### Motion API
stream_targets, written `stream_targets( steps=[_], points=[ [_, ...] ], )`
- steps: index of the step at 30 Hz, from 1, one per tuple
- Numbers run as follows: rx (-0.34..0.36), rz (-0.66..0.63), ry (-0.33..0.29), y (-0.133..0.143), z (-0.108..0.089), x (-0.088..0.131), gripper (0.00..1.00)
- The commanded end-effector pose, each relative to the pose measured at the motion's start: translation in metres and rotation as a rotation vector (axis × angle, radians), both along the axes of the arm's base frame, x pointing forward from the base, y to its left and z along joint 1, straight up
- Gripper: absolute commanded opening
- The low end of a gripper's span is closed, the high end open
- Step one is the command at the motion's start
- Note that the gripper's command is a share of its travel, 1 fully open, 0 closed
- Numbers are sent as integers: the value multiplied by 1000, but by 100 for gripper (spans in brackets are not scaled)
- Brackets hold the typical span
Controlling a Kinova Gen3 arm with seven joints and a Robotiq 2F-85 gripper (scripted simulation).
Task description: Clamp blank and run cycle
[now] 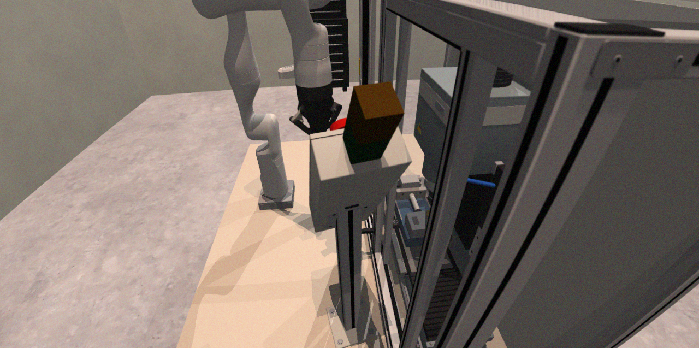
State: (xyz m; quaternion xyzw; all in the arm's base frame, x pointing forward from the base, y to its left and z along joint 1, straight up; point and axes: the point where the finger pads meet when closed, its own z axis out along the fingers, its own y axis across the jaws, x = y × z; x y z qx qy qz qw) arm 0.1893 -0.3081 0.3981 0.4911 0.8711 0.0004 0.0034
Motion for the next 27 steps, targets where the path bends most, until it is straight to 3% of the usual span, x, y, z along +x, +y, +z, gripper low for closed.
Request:
stream_targets(
  steps=[1, 6, 11, 23, 27],
  points=[
    [5, 9, 5, -1, 0, -3, 10],
    [5, 9, 5, -1, 0, -3, 10],
    [-1, 233, 1, -1, 2, -2, 10],
    [-1, 233, 1, -1, 2, -2, 10],
    [-5, 410, 1, -1, 2, -2, 10]
  ],
)
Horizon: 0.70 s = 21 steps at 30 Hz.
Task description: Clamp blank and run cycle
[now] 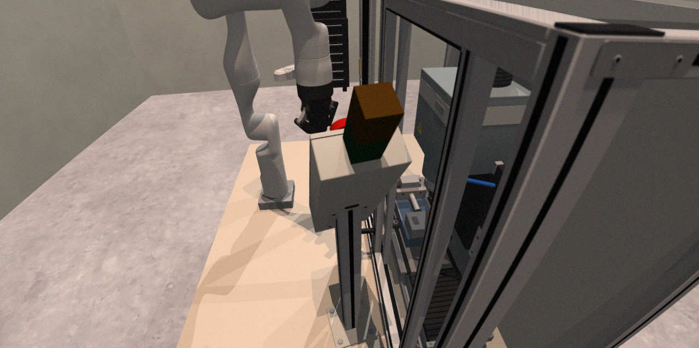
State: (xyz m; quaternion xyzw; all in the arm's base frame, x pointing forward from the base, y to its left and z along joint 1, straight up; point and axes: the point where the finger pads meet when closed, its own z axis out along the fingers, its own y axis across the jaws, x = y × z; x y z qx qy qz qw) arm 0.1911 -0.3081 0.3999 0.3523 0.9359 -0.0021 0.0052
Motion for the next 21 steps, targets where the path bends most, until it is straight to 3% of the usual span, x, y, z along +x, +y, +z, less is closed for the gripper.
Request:
stream_targets(
  steps=[1, 13, 18, 21],
  points=[
    [3, 150, 2, -1, 0, -4, 10],
    [3, 150, 2, -1, 0, -4, 10],
    [1, 372, 4, -1, -1, -4, 10],
    [1, 372, 4, -1, -1, -4, 10]
  ],
)
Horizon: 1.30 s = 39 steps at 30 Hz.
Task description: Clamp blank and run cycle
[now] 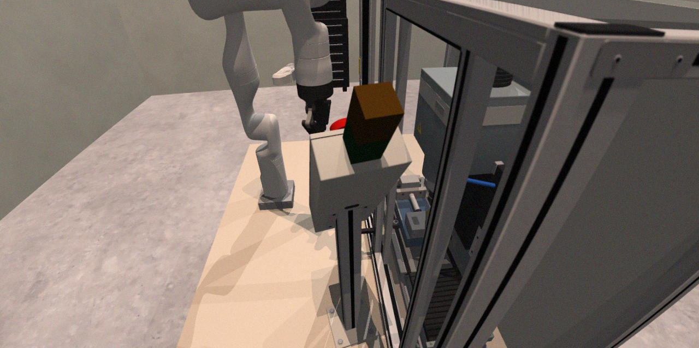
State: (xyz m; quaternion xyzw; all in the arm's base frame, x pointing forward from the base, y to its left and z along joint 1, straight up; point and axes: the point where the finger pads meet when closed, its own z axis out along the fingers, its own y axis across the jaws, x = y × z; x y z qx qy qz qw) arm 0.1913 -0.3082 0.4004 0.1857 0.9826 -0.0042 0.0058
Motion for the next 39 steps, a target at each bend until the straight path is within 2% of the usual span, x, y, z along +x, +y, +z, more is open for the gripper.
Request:
stream_targets(
  steps=[1, 9, 14, 26, 31, 39],
  points=[
    [6, 26, 4, -1, -1, -5, 10],
    [6, 26, 4, -1, -1, -5, 10],
    [8, 248, 7, 0, -2, -5, 10],
    [8, 248, 7, 0, -2, -5, 10],
    [11, 335, 10, 0, -2, -6, 10],
    [11, 335, 10, 0, -2, -6, 10]
  ],
)
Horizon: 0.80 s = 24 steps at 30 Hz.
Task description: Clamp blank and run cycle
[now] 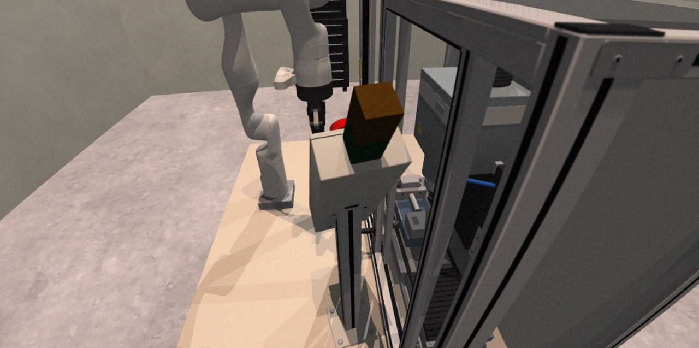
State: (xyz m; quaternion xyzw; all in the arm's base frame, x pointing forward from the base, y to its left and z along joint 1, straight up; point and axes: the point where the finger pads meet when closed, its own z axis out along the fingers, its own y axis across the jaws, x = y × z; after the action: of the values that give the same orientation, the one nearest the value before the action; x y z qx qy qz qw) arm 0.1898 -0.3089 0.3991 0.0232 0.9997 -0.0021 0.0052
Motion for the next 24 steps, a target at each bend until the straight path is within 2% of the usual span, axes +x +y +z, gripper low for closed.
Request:
stream_targets(
  steps=[1, 4, 5, 24],
  points=[
    [7, 8, 9, 0, -1, -4, 10],
    [7, 8, 9, 0, -1, -4, 10],
    [-1, 1, 0, 0, 0, 0, 80],
    [-1, 1, 0, 0, 0, 0, 80]
  ],
)
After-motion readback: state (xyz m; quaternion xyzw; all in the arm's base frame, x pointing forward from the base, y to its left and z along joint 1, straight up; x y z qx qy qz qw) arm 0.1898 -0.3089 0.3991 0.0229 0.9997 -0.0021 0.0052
